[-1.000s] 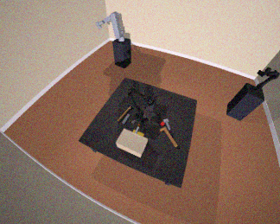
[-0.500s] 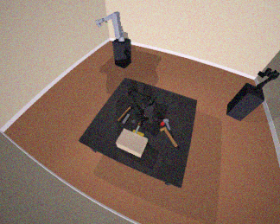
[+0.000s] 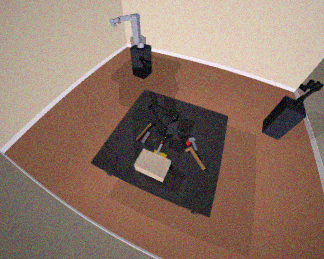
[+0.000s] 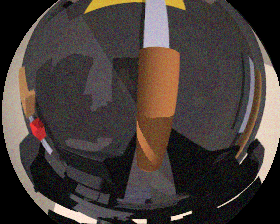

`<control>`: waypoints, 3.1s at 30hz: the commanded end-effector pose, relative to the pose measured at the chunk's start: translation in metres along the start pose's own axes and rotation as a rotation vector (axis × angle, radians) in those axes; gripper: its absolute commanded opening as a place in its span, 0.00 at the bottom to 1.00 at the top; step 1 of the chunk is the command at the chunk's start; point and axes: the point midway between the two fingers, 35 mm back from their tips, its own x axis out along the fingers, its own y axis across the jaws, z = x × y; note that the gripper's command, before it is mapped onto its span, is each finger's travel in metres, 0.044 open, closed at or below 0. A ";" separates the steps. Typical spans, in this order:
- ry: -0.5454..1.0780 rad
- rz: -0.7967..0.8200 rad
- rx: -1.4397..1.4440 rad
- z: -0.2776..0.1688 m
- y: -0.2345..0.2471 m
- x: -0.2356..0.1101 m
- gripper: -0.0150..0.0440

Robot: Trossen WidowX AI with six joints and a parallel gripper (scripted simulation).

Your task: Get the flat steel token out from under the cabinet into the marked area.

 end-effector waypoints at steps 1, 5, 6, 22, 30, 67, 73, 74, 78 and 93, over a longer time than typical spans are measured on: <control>0.006 0.000 0.001 -0.009 0.000 0.001 0.25; 0.006 0.000 0.001 -0.014 0.000 0.001 0.25; 0.006 0.000 0.000 -0.015 0.000 0.001 0.25; 0.001 0.000 -0.008 -0.019 -0.001 0.000 0.25; 0.002 0.000 -0.051 -0.019 -0.006 -0.001 0.25; 0.006 0.000 -0.193 -0.019 -0.036 -0.004 0.25; 0.007 -0.001 -0.196 -0.019 -0.043 -0.004 0.25; 0.007 -0.001 -0.197 -0.019 -0.044 -0.004 0.25; 0.007 -0.001 -0.199 -0.020 -0.045 -0.004 0.25; 0.007 -0.002 -0.201 -0.021 -0.053 -0.004 0.25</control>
